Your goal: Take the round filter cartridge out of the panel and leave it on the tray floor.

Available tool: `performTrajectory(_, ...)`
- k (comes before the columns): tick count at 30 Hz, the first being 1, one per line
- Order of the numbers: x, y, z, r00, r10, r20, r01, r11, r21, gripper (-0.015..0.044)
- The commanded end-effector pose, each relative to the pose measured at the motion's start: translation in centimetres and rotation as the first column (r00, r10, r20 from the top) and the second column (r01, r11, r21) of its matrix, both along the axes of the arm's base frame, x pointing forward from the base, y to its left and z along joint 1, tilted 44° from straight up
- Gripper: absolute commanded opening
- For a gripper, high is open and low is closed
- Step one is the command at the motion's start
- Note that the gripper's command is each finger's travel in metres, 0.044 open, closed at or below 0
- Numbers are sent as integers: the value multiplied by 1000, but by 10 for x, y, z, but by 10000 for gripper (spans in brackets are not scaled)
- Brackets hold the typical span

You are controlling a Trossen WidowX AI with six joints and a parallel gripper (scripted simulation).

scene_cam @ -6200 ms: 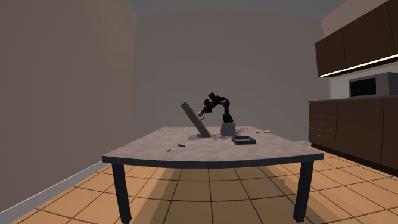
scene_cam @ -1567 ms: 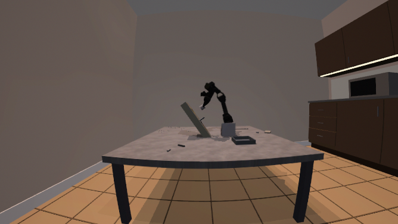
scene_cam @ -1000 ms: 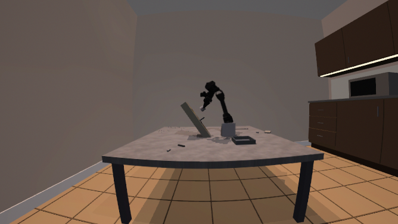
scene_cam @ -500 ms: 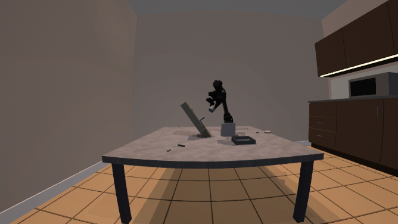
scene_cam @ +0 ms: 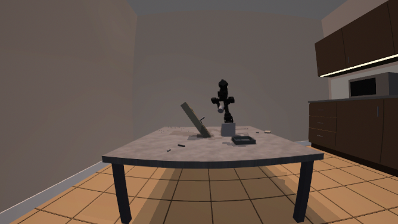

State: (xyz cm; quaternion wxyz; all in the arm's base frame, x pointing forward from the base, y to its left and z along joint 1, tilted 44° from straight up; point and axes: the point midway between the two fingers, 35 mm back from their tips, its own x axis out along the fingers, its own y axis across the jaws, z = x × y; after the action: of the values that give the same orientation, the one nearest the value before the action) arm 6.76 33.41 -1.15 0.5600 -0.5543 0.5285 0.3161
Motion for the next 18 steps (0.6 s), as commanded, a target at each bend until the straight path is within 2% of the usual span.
performTrajectory(1,-15,-2,-12,998,41,-38,-41,999,-2,0)
performTrajectory(18,-105,-50,-86,919,284,-274,-292,956,14,0)
